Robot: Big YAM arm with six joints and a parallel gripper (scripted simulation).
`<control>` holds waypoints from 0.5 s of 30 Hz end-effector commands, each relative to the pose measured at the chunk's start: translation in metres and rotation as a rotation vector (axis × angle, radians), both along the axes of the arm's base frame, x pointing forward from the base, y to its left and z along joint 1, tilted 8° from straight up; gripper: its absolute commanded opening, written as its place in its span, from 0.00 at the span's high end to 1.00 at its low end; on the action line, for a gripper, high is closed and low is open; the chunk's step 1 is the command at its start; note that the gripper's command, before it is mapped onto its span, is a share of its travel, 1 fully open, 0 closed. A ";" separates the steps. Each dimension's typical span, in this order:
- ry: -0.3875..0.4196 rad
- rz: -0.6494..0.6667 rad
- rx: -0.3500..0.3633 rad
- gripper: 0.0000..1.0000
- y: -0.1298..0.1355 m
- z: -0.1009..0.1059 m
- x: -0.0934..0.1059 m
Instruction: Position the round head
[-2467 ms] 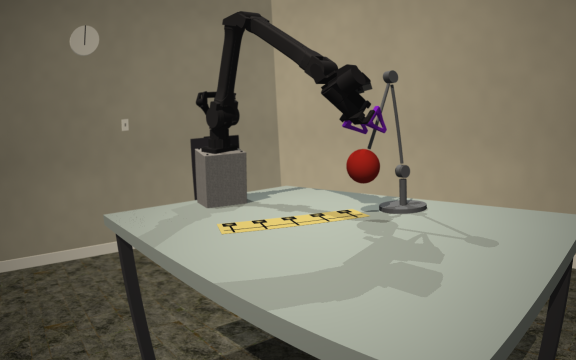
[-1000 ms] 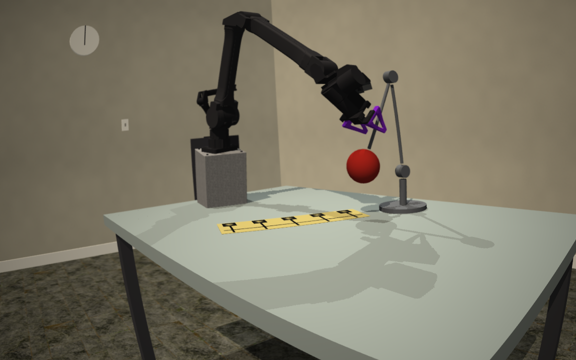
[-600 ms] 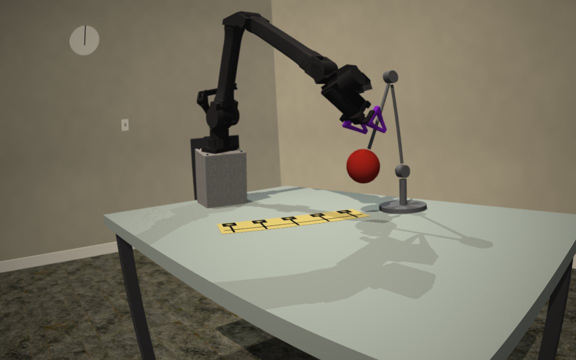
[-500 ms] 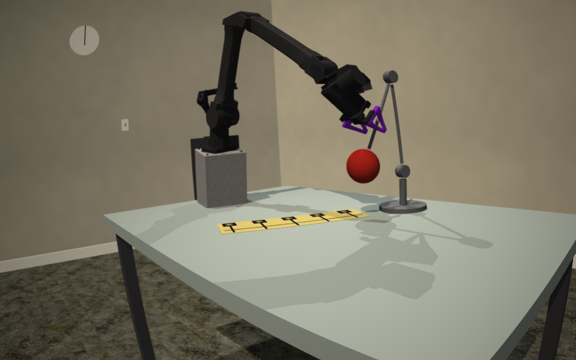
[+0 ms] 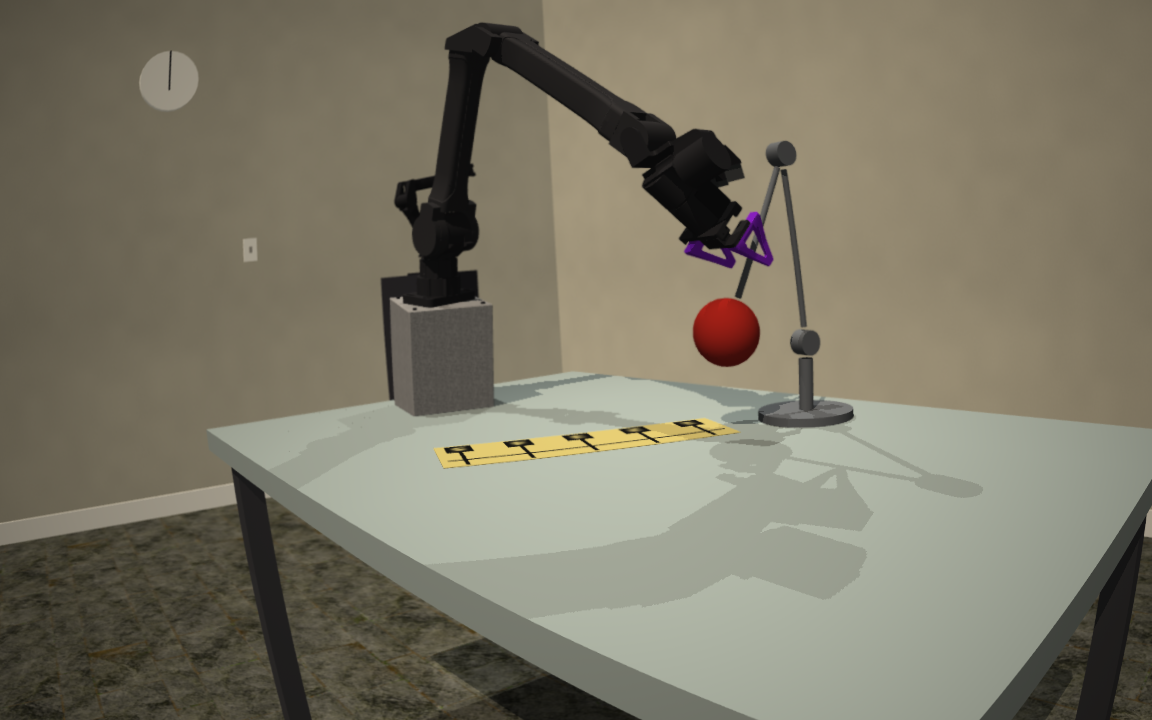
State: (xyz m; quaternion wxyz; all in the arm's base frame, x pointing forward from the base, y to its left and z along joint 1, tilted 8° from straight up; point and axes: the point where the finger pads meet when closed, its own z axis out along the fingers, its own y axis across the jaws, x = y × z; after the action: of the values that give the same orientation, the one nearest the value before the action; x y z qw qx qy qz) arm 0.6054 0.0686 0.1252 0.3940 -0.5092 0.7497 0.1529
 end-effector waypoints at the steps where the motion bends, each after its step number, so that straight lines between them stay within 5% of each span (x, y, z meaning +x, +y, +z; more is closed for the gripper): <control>1: 0.025 0.006 0.006 0.00 0.004 -0.011 -0.002; 5: 0.025 0.006 0.006 0.00 0.004 -0.011 -0.002; 6: 0.023 0.006 0.005 1.00 0.004 -0.010 -0.002; 15: 0.000 0.002 0.002 1.00 0.002 0.001 0.001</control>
State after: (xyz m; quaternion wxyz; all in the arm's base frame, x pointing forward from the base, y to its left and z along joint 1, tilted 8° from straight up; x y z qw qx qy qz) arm 0.6047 0.0692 0.1249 0.3932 -0.5091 0.7499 0.1547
